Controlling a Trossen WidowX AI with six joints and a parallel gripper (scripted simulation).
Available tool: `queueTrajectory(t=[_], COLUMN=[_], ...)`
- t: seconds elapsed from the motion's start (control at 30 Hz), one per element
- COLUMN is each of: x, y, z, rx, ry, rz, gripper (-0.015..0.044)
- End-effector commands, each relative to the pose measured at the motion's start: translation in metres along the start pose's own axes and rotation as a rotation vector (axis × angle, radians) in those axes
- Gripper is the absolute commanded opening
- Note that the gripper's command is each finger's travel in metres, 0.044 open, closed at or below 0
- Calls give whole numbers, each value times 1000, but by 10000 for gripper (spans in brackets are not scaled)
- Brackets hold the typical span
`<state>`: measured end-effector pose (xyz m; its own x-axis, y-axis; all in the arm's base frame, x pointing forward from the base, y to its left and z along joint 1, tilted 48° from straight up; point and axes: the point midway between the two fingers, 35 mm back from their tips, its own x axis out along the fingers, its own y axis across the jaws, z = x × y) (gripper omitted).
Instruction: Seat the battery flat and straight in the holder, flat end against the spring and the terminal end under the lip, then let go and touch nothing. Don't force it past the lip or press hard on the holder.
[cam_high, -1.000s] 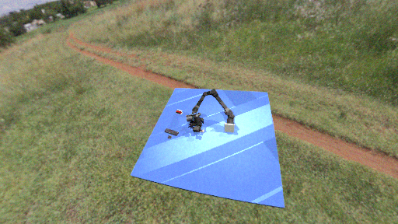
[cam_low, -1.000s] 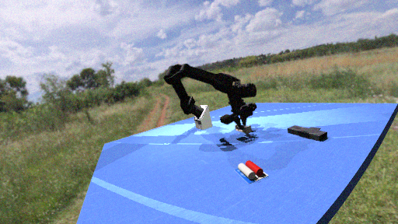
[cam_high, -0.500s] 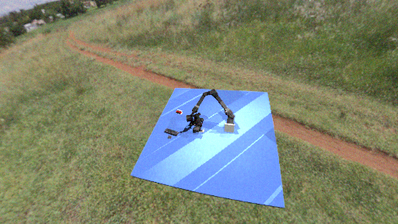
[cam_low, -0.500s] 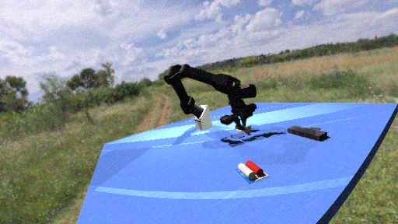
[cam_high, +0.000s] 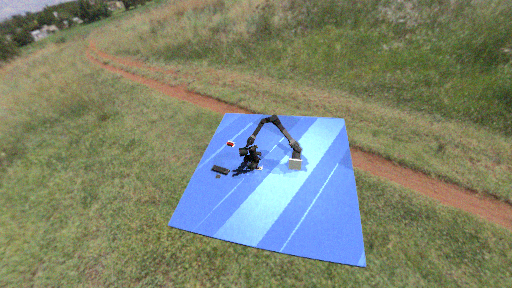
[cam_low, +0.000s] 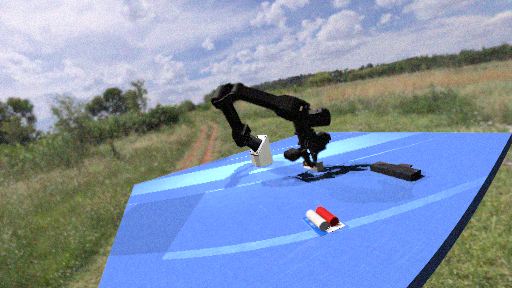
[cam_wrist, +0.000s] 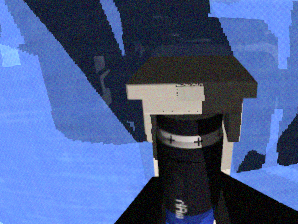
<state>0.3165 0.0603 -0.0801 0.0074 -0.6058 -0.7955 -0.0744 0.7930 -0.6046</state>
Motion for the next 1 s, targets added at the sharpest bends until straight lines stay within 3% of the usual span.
queueTrajectory(t=[0.0, 0.6, 0.73, 0.97], x=[1, 0, 0, -9], y=[-1, -1, -1, 1], z=[4, 6, 6, 5], rx=[-4, -3, -3, -3], ry=[-1, -8, -8, -8], rz=[-2, 2, 2, 4], gripper=[63, 63, 166, 166])
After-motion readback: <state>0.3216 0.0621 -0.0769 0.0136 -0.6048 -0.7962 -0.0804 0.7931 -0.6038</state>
